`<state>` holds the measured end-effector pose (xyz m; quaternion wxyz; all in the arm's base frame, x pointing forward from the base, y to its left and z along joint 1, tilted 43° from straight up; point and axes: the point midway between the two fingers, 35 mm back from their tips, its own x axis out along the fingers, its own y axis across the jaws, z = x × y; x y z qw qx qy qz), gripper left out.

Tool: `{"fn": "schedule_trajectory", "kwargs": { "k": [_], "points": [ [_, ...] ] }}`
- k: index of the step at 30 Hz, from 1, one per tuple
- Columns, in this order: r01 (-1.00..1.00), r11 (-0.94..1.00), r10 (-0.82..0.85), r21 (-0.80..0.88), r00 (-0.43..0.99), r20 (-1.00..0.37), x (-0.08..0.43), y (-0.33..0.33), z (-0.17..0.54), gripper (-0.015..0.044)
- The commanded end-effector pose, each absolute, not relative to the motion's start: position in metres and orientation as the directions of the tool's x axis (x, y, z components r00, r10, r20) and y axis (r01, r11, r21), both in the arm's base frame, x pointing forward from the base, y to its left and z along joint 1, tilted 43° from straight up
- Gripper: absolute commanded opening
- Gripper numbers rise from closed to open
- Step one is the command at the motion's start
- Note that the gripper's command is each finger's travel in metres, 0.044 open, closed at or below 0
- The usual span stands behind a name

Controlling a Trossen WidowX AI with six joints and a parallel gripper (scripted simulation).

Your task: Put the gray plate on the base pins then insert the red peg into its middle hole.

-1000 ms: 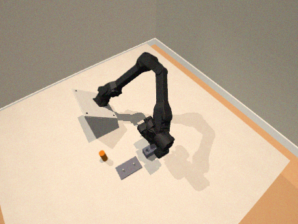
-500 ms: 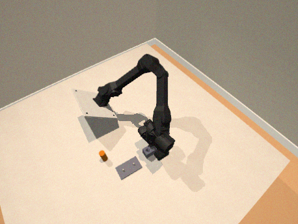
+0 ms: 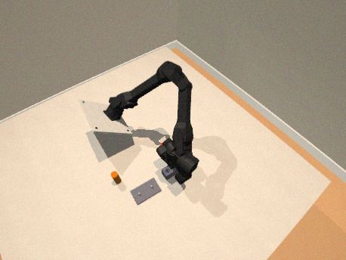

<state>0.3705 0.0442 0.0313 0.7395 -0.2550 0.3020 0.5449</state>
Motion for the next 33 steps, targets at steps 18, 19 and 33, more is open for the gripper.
{"fn": "schedule_trajectory", "kwargs": {
  "k": [18,19,33],
  "points": [
    [-0.961,0.275,0.653,-0.037,0.215,-0.726,0.37,0.054,0.021,0.0164],
    [-0.961,0.275,0.653,-0.037,0.215,-0.726,0.37,0.054,0.021,0.0158],
    [-0.961,0.275,0.649,-0.038,0.215,-0.73,0.371,0.038,0.037,0.0]
  ]
}}
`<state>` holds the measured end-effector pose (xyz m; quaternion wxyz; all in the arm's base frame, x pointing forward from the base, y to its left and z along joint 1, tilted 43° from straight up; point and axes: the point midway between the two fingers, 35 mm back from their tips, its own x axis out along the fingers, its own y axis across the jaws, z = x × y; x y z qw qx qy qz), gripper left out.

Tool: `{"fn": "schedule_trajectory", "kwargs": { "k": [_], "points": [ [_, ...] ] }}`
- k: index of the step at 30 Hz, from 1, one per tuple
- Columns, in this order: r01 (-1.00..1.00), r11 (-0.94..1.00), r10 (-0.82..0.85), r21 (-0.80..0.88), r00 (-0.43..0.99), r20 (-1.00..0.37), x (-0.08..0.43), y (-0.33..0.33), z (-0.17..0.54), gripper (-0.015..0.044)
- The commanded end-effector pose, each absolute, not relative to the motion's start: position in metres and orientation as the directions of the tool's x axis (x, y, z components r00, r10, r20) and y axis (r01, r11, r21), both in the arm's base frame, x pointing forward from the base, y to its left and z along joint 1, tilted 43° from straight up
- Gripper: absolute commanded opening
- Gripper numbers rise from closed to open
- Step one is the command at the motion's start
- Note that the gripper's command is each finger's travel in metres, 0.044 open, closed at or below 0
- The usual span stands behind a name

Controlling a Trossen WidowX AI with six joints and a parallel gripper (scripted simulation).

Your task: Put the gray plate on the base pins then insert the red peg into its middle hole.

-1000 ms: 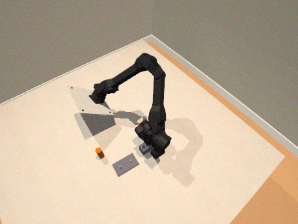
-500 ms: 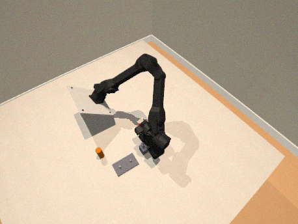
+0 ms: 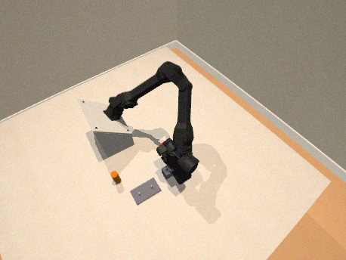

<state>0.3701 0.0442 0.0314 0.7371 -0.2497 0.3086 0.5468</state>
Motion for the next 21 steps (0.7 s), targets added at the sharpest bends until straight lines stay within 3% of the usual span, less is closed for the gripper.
{"fn": "schedule_trajectory", "kwargs": {
  "k": [1,21],
  "points": [
    [-0.961,0.275,0.649,-0.038,0.214,-0.73,0.371,0.036,0.039,0.0],
    [-0.961,0.275,0.645,-0.038,0.213,-0.733,0.365,-0.003,0.086,0.0]
  ]
}}
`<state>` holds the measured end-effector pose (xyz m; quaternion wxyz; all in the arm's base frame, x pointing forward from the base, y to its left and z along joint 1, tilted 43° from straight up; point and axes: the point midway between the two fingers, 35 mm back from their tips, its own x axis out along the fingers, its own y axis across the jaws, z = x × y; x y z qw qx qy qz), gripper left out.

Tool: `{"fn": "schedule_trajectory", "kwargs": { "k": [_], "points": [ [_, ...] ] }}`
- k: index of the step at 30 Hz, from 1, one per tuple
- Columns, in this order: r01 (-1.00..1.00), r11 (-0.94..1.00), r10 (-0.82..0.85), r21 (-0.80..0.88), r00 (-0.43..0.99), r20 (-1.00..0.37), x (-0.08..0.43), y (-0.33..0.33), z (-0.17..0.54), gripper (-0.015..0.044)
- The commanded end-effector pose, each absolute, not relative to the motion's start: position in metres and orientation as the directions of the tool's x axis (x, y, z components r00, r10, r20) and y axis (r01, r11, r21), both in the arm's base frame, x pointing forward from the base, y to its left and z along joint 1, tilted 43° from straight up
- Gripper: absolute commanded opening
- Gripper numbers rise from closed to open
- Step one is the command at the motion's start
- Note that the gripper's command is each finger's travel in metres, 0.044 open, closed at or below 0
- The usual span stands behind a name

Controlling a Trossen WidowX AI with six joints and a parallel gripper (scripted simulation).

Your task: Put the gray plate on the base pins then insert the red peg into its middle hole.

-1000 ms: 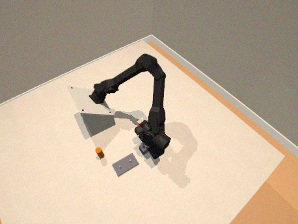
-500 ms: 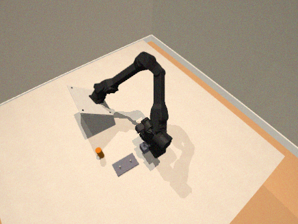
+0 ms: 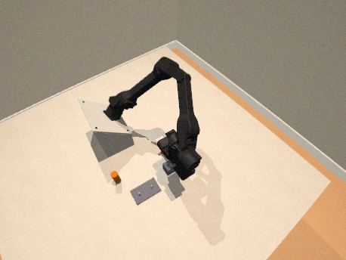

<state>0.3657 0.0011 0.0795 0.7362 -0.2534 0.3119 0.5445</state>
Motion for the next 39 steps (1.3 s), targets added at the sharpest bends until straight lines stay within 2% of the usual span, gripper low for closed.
{"fn": "schedule_trajectory", "kwargs": {
  "k": [1,18,39],
  "points": [
    [-0.961,0.275,0.646,-0.038,0.213,-0.733,0.364,-0.005,0.088,0.0],
    [-0.961,0.275,0.649,-0.037,0.214,-0.73,0.351,-0.031,0.125,0.0],
    [-0.959,0.284,0.643,-0.025,0.21,-0.737,0.356,-0.056,0.07,0.0]
  ]
}}
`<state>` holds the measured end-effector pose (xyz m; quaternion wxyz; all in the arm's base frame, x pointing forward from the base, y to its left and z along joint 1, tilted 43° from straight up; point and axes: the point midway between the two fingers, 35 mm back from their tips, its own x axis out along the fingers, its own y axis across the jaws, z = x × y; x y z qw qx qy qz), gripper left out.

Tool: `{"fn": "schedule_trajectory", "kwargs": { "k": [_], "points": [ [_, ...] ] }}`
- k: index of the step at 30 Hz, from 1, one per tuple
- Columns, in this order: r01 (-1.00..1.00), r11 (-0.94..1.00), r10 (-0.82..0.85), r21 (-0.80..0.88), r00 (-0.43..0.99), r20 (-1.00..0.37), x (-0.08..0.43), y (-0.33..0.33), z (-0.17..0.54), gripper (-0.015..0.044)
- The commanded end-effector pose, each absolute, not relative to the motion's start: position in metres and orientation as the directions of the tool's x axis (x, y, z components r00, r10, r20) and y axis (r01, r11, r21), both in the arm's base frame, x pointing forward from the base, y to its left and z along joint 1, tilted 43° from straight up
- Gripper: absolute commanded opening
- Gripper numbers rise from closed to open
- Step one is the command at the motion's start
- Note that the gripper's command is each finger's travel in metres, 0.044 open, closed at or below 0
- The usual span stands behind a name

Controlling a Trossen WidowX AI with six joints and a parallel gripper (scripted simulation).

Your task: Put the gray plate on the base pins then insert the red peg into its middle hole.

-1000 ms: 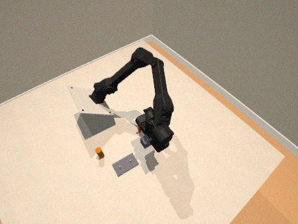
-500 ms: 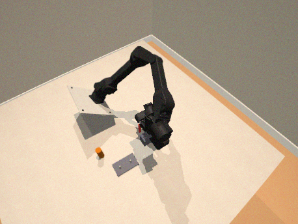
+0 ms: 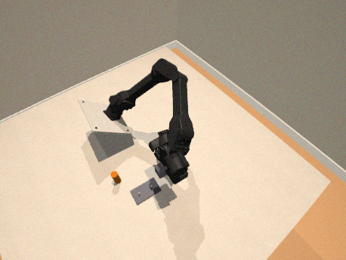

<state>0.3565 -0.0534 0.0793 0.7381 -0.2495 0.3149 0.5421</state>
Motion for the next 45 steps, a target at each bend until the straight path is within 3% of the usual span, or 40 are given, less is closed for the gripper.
{"fn": "schedule_trajectory", "kwargs": {
  "k": [1,45],
  "points": [
    [-0.958,0.284,0.643,-0.025,0.21,-0.737,0.356,-0.057,0.067,0.0],
    [-0.956,0.291,0.646,-0.023,0.214,-0.733,0.344,-0.092,-0.042,0.0]
  ]
}}
